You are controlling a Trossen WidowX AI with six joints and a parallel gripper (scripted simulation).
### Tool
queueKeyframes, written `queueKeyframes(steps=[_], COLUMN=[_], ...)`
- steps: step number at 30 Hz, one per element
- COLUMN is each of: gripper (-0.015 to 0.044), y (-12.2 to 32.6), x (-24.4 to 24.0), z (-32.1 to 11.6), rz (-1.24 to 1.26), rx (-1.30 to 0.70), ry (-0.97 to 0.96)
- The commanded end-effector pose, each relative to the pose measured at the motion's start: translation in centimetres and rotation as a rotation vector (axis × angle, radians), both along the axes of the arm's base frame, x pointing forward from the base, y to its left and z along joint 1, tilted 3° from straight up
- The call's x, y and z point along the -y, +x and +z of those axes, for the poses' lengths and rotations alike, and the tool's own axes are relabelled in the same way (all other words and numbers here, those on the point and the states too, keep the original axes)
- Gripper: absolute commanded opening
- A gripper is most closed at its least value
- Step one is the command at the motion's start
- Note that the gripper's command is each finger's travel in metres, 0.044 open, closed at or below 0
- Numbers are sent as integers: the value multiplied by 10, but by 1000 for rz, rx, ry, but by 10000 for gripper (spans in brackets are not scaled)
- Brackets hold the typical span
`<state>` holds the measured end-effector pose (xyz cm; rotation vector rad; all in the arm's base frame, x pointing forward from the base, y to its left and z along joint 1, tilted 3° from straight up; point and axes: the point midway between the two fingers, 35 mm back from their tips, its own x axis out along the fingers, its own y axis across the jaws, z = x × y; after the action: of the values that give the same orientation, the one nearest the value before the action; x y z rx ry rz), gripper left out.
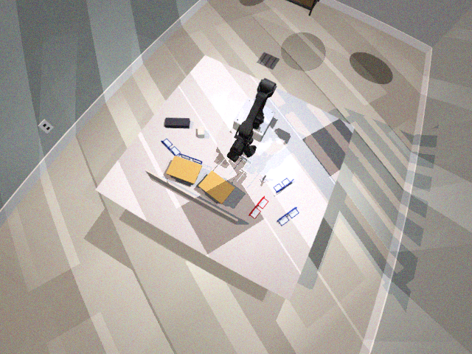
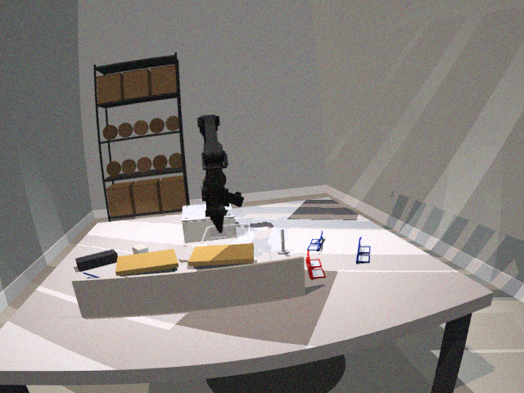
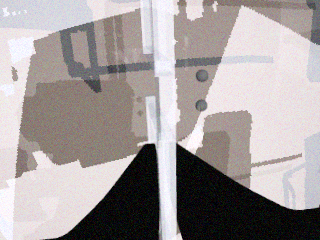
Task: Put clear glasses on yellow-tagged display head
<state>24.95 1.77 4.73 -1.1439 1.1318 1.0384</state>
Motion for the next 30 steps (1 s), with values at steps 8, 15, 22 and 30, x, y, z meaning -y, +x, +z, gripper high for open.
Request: queueKeyframes(steps=[8, 15, 22, 30], gripper=[0, 0, 0, 0], y=[-1, -1, -1, 8], x=[-2, -2, -2, -1], z=[-12, -19, -19, -19], rz=[-3, -3, -3, -3], rx=[-8, -8, -8, -5], ry=[-11, -11, -11, -12])
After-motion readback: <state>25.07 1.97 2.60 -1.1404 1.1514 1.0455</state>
